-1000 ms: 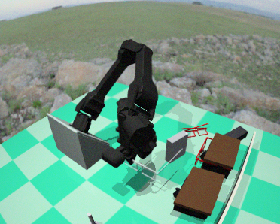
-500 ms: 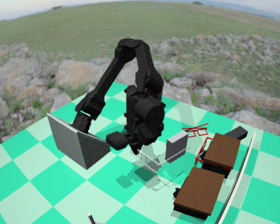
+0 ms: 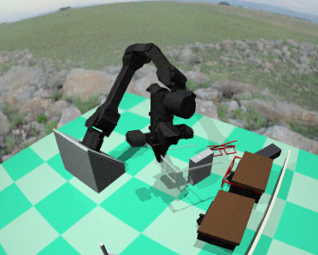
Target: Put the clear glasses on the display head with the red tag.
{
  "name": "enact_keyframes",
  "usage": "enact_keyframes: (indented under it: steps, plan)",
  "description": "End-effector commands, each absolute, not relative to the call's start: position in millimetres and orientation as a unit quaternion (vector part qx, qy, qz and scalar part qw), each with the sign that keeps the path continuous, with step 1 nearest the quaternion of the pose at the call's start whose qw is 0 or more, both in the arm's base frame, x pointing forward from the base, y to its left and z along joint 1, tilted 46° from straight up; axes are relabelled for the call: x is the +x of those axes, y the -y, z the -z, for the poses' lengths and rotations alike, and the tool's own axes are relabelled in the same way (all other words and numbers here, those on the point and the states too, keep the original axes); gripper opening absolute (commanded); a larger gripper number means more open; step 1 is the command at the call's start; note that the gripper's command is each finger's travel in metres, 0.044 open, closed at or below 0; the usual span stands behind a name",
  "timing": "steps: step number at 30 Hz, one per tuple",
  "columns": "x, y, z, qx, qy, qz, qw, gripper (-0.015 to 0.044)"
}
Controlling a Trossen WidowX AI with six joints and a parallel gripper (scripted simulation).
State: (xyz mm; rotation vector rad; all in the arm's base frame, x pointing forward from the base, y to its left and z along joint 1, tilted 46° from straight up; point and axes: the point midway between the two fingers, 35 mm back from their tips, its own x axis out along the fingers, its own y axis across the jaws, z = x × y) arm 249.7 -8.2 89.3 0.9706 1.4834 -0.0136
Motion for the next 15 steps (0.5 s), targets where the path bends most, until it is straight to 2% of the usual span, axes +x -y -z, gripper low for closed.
enact_keyframes:
  steps: [1,15]
  plan:
    - [244,4,-98,0.442,-0.642,0.039,0.625,0.0]
    - [224,-12,-131,0.52,-0.591,0.146,0.599,0.0]
